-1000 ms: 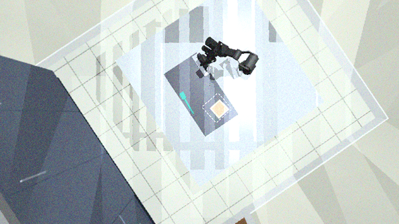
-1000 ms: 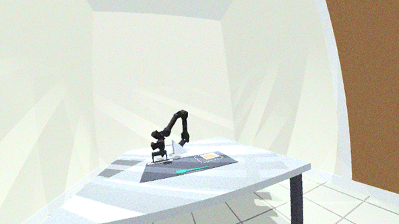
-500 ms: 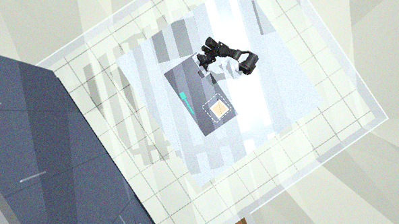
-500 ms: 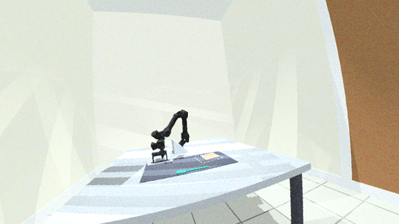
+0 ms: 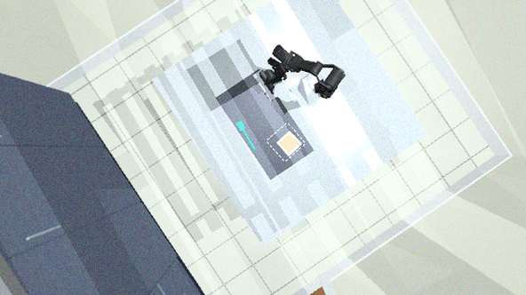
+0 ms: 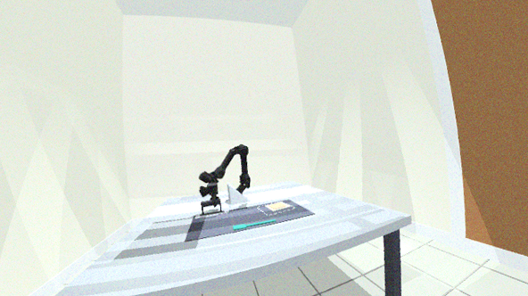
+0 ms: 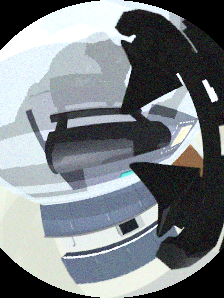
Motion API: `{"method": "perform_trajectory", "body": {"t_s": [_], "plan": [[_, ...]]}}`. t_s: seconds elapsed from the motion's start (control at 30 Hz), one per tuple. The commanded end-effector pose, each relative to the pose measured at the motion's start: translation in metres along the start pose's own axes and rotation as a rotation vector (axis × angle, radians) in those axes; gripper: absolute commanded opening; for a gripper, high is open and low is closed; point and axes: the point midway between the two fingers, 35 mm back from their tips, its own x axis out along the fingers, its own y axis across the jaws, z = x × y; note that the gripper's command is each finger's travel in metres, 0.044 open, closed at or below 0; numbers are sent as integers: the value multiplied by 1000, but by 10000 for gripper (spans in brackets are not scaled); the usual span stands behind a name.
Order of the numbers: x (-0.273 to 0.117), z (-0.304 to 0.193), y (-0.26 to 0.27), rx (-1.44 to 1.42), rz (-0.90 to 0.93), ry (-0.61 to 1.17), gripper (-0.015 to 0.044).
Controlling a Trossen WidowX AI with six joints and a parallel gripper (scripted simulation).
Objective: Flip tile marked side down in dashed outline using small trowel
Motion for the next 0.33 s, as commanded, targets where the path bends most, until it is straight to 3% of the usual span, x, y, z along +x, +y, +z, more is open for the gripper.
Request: {"method": "perform_trajectory", "body": {"t_s": [0.0, 0.3], "plan": [[-14, 3, 2, -10, 0, -9, 300], [-42, 0, 2, -13, 2, -4, 300]]}}
